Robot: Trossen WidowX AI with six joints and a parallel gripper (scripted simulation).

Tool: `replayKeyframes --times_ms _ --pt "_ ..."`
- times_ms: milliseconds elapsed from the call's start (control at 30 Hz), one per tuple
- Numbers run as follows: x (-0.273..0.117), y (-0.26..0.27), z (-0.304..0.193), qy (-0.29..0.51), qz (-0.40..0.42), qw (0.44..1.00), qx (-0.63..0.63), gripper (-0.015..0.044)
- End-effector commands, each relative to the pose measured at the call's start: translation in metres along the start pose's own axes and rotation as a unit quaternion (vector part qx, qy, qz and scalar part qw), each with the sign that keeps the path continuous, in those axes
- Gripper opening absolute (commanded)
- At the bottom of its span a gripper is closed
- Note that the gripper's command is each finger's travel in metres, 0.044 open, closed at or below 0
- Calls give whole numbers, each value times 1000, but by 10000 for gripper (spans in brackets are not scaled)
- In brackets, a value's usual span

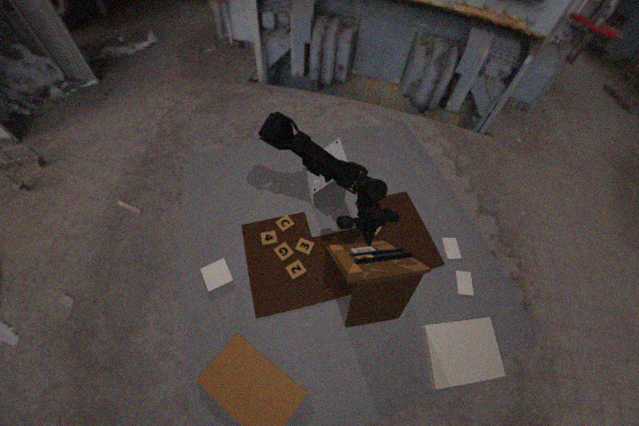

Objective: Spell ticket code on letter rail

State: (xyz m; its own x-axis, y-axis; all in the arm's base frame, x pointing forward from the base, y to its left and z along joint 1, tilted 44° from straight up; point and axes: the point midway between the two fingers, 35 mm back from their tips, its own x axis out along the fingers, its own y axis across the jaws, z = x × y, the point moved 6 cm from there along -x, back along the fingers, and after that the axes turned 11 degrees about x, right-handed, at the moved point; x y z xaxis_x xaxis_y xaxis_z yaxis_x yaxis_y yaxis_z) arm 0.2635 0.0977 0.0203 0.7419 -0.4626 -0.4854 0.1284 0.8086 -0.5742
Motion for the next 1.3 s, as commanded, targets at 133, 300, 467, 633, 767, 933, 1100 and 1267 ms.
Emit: replayKeyframes --times_ms 133,300,467,633,767,933,1100,1267 --pt "17 32 27 130 21 991 18 0" --pt "23 36 40 223 -12 974 26 0" --pt "26 33 53 298 -63 952 21 0" --pt "26 32 54 307 -70 949 20 0" --pt "26 32 54 307 -70 949 20 0" --pt "26 32 54 307 -70 949 20 0" --pt "26 32 55 307 -70 949 20 0" --pt "27 32 55 307 -70 949 20 0"
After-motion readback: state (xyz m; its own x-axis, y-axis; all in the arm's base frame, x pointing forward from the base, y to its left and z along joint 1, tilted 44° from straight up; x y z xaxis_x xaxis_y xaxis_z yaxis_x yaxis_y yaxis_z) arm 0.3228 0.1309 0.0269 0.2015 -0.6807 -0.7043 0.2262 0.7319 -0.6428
